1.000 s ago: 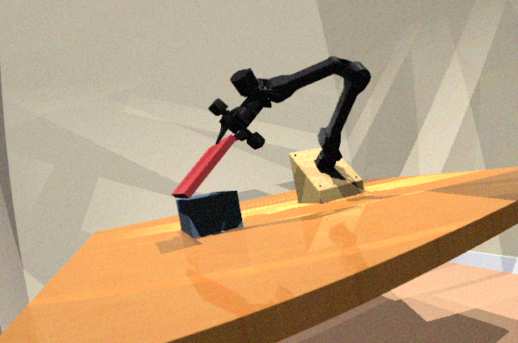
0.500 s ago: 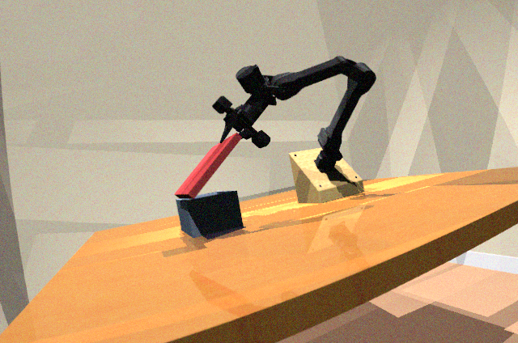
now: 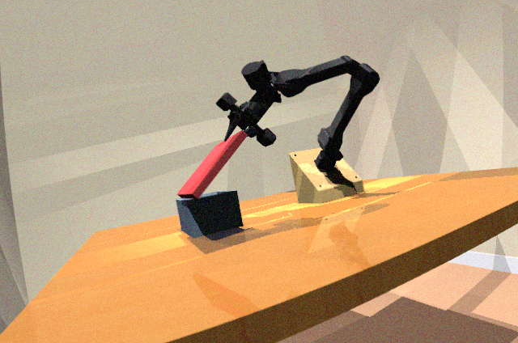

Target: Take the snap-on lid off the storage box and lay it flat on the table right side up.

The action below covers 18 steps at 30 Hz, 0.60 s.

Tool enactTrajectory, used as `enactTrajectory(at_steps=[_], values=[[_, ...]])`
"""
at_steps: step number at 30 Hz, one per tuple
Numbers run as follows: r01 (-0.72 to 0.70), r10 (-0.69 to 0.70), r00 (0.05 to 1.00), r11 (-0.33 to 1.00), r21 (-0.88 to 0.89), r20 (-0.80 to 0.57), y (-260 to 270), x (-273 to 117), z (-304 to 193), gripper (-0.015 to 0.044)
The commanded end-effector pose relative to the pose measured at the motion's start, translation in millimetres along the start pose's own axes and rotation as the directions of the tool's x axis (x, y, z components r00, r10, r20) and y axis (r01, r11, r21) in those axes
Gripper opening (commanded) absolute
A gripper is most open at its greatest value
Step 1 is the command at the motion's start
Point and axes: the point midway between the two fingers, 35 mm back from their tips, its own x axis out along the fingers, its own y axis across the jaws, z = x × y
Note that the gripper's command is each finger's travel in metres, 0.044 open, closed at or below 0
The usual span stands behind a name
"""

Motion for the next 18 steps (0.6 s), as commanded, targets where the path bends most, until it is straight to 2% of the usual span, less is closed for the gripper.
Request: enactTrajectory(at_steps=[1,18], values=[[-0.022,0.022,1.0,1.0,-0.008,-0.002,5.4,-4.7,-10.9,0.0],[-0.022,0.022,1.0,1.0,-0.007,-0.003,2.3,-8.3,-44.8,0.0]])
